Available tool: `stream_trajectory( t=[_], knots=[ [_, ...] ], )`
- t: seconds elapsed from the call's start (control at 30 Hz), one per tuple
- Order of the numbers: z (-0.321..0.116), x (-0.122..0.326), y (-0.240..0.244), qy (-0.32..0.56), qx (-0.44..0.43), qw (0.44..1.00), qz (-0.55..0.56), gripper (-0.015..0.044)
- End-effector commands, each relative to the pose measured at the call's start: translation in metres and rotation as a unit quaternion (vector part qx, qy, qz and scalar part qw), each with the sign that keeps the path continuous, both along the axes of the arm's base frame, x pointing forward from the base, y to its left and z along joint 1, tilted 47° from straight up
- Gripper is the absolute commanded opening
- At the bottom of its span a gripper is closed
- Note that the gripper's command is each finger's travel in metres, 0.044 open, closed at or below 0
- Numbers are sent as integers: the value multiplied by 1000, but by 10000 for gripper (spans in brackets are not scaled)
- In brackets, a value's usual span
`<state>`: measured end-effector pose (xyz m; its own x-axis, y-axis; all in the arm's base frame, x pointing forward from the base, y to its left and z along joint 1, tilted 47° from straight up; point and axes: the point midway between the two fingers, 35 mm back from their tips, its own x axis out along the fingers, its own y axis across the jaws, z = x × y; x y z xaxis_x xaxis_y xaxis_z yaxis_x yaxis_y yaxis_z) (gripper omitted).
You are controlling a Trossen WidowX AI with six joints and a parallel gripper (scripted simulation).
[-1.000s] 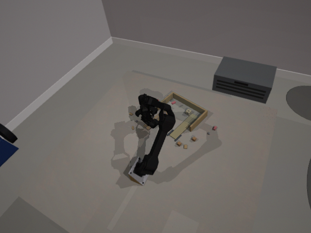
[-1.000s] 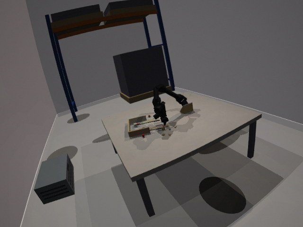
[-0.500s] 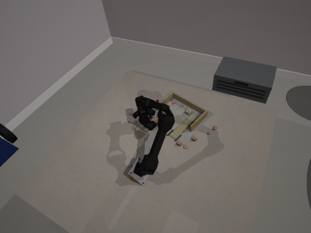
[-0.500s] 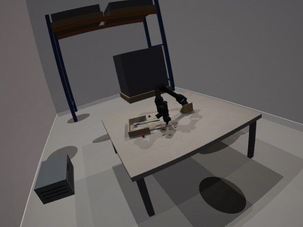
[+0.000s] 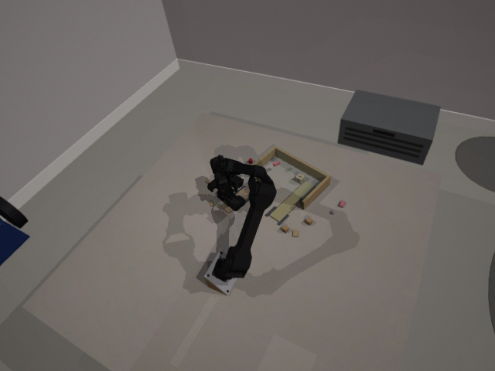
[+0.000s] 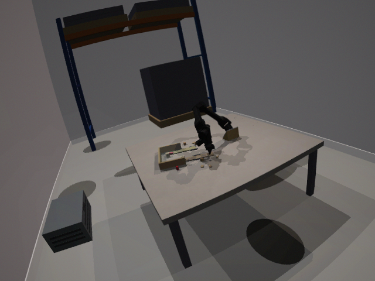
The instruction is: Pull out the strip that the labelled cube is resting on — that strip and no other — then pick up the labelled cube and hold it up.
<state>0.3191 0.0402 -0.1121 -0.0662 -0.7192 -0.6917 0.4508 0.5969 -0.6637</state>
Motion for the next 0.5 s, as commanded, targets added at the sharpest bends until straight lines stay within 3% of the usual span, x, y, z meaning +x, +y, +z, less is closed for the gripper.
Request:
stream_trajectory(
  t=[0.0,0.47],
  knots=[
    [-5,-15,0,13,3,1000,-7,0],
    [-10,-34,7,13,3,1000,-7,0]
  ],
)
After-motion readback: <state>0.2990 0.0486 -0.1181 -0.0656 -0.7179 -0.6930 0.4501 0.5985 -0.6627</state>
